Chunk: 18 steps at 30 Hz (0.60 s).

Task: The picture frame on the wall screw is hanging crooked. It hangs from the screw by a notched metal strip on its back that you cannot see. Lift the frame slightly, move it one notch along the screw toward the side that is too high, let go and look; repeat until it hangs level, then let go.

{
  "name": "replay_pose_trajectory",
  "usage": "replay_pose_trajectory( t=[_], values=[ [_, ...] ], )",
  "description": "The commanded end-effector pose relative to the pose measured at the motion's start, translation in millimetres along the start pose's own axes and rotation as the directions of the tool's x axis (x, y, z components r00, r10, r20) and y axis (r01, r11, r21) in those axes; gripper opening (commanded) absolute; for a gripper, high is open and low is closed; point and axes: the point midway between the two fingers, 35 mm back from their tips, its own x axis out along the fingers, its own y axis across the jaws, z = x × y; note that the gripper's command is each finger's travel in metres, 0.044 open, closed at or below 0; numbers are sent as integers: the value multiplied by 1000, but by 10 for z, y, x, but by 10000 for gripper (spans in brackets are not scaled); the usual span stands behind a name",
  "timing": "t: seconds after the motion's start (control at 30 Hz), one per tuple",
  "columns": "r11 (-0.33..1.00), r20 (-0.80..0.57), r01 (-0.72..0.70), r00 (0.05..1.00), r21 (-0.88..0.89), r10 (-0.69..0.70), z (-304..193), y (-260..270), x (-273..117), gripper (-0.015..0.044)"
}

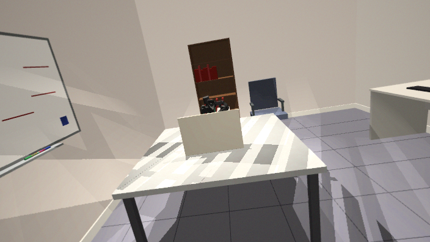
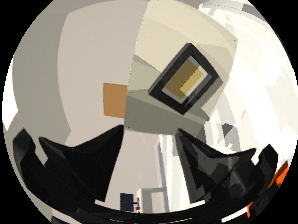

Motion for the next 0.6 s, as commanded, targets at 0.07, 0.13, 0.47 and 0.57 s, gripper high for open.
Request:
replay_pose_trajectory(
  t=[0.07, 0.13, 0.47, 0.57],
  values=[
    [959, 134, -64, 991, 274, 28, 230, -144, -179, 260],
    [933, 175, -94, 984, 347, 34, 292, -185, -237, 260],
    [910, 206, -118, 978, 398, 37, 336, -216, -280, 260],
    [910, 206, -118, 978, 398, 37, 336, -216, -280, 260]
  ],
)
